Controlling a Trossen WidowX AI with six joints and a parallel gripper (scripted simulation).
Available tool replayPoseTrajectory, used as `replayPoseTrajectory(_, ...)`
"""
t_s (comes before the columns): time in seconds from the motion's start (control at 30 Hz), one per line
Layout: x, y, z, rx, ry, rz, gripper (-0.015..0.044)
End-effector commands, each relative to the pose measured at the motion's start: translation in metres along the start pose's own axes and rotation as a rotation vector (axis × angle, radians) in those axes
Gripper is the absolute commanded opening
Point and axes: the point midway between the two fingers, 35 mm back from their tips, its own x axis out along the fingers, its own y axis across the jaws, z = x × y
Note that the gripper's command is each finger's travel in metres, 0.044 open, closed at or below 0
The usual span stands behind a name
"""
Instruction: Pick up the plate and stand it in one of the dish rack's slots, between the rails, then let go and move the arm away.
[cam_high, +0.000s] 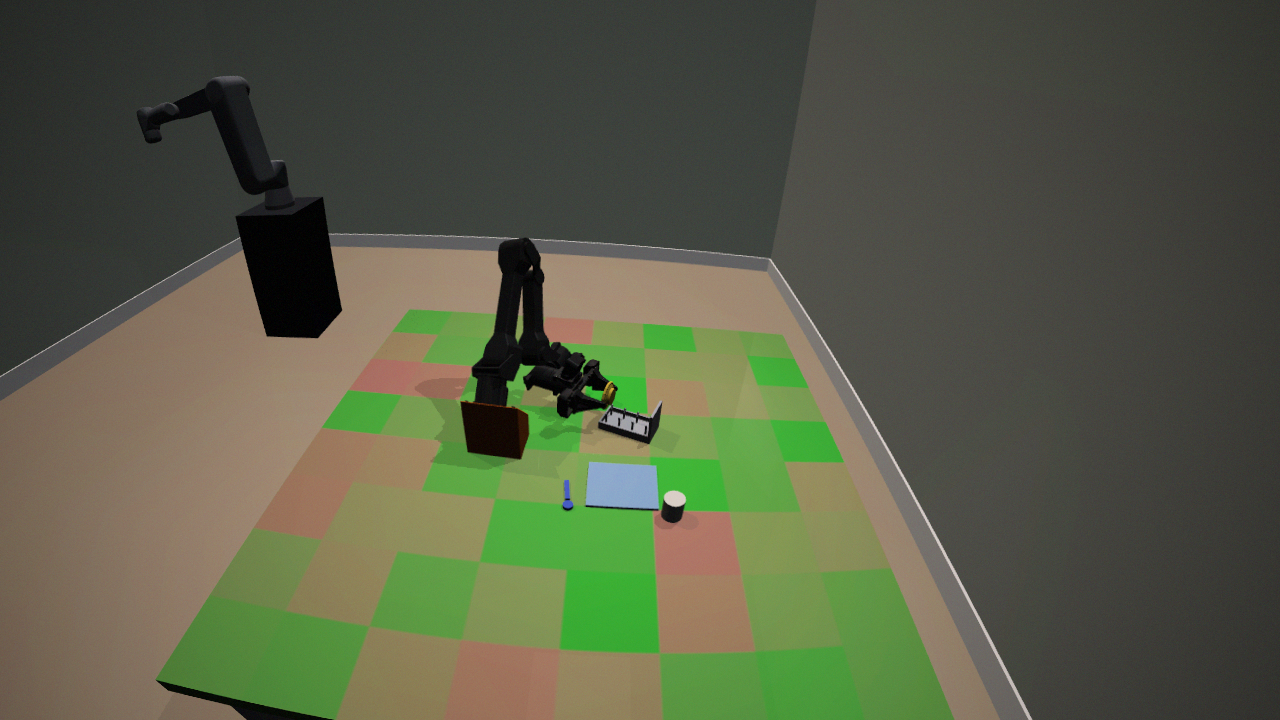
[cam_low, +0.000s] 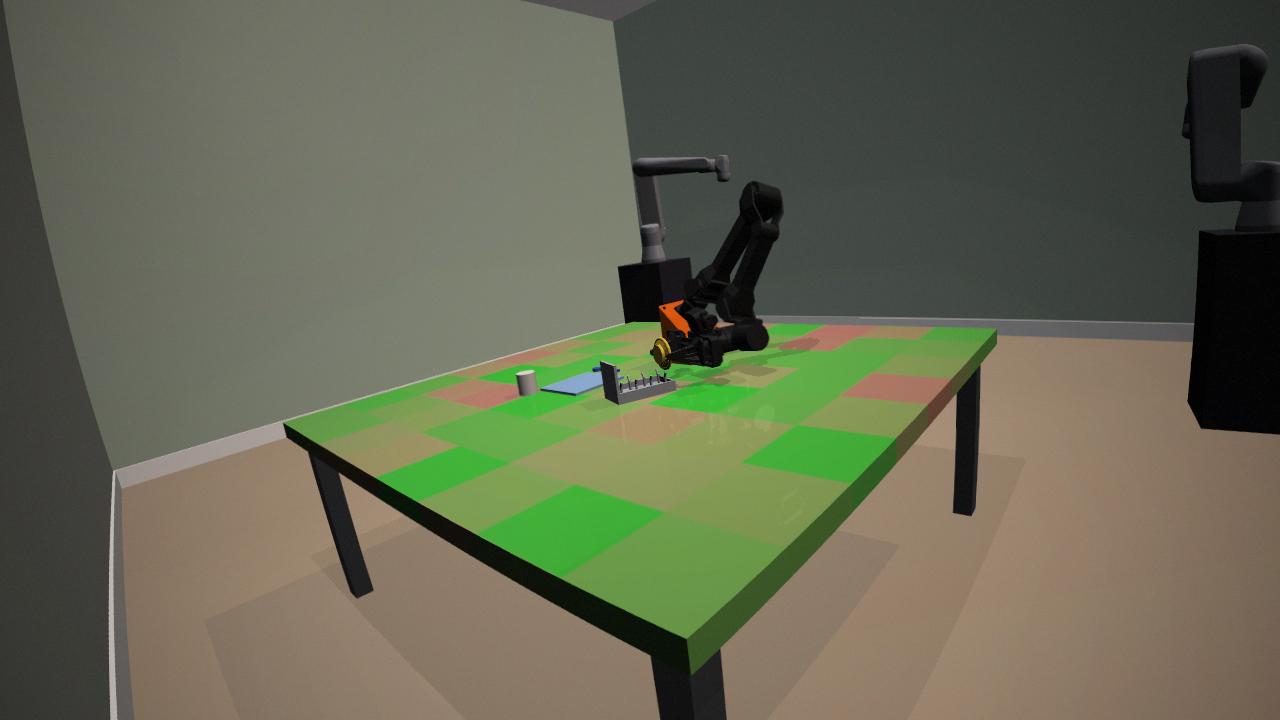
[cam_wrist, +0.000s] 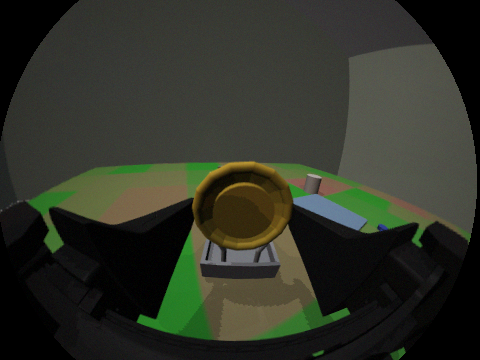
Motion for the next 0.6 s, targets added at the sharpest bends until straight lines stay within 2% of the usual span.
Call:
replayPoseTrajectory(0.0,0.005,-0.001,-0.002,-0.001,0.0,-0.002,0.0)
replayPoseTrajectory(0.57,0.025,-0.003,-0.003,0.003,-0.002,0.0,0.0)
